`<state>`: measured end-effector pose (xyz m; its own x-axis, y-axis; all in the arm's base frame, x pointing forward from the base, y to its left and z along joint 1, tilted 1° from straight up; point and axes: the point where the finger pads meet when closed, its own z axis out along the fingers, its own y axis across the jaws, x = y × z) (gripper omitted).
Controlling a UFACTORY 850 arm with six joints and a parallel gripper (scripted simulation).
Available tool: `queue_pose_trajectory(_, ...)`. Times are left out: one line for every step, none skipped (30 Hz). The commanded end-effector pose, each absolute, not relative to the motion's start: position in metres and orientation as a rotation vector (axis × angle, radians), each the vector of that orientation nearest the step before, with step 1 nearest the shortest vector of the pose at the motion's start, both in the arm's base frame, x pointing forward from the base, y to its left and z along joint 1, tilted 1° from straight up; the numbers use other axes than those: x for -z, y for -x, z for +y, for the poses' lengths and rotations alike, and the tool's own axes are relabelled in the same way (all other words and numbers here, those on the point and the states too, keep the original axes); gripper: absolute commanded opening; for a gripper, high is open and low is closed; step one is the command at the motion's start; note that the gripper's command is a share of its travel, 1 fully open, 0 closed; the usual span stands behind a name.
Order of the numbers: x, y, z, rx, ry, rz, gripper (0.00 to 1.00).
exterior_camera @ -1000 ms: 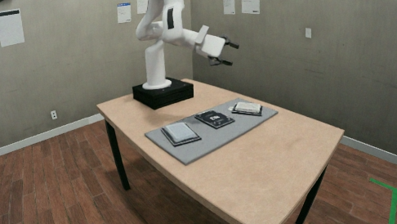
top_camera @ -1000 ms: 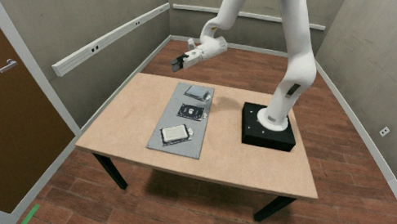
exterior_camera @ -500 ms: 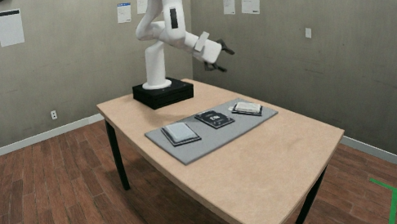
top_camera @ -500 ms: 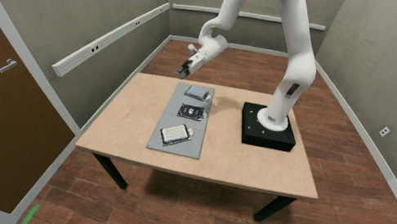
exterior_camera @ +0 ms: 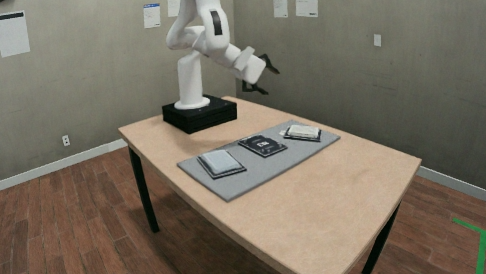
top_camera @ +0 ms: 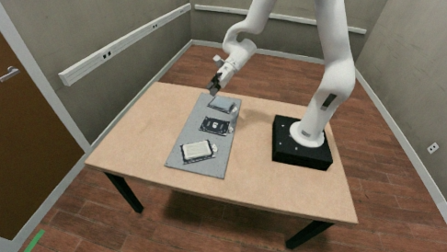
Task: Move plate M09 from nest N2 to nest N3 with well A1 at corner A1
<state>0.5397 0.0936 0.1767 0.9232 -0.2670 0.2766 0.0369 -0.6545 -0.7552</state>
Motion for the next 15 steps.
queue_pose_trajectory(-0.167,-0.526,0.088,0.374,2.286,0.162,1.0)
queue_pose_trajectory(-0.164,-0.523,0.087,0.374,2.286,0.162,1.0)
queue_pose_trajectory(-0.164,-0.523,0.087,0.374,2.286,0.162,1.0)
queue_pose_trajectory(-0.164,-0.523,0.087,0.374,2.286,0.162,1.0)
queue_pose_trajectory(-0.164,-0.523,0.087,0.374,2.286,0.162,1.0)
queue_pose_trajectory(-0.162,-0.519,0.085,0.339,2.306,0.163,1.0)
queue_pose_trajectory(-0.159,-0.515,0.084,0.304,2.326,0.164,1.0)
queue_pose_trajectory(-0.156,-0.511,0.082,0.3,2.328,0.164,1.0)
queue_pose_trajectory(-0.154,-0.508,0.08,0.3,2.328,0.164,1.0)
queue_pose_trajectory(-0.151,-0.505,0.078,0.266,2.35,0.165,1.0)
queue_pose_trajectory(-0.149,-0.501,0.076,0.232,2.371,0.167,1.0)
queue_pose_trajectory(-0.146,-0.497,0.074,0.23,2.372,0.167,1.0)
queue_pose_trajectory(-0.144,-0.494,0.072,0.23,2.372,0.167,1.0)
queue_pose_trajectory(-0.144,-0.494,0.072,0.23,2.372,0.167,1.0)
queue_pose_trajectory(-0.141,-0.491,0.069,0.197,2.395,0.168,1.0)
